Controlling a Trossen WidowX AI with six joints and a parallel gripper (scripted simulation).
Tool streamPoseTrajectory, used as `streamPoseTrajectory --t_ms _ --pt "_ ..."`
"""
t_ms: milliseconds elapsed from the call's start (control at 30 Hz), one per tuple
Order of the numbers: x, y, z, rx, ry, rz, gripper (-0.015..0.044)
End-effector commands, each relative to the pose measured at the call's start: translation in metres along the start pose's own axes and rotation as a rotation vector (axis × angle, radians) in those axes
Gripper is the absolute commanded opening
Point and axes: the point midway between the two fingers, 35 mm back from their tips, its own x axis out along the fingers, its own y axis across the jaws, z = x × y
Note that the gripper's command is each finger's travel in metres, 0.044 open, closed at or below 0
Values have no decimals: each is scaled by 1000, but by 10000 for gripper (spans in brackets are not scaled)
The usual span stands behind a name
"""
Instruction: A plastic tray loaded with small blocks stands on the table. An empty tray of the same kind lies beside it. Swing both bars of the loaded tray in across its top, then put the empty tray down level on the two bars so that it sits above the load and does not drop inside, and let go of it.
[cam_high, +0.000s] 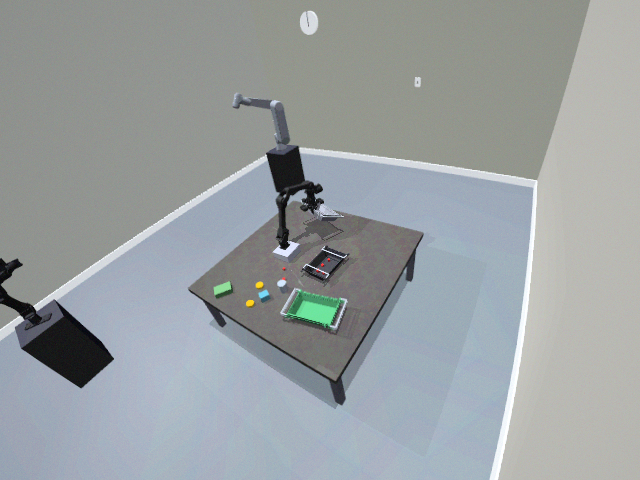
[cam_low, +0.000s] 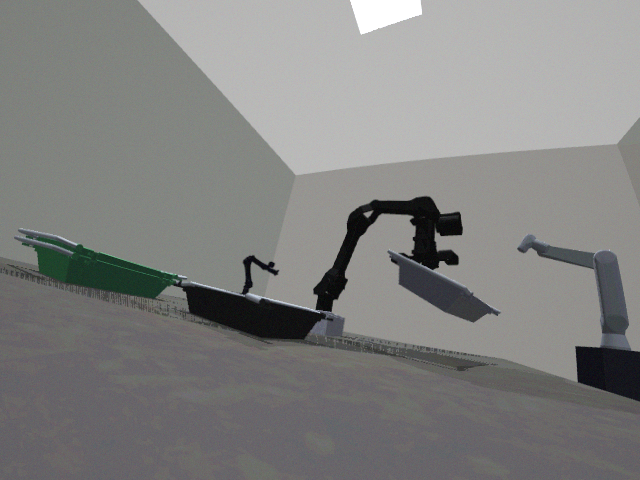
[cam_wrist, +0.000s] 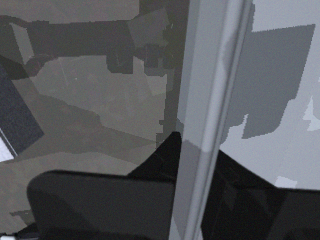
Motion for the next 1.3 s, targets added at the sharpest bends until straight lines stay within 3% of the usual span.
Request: streamPoseTrajectory --t_ms 0,433,1267 --pt "-6 -2 1 -4 -5 -23 0" --pt "-6 -2 -2 4 -5 -23 0" --pt "-10 0 -105 294 2 -33 0"
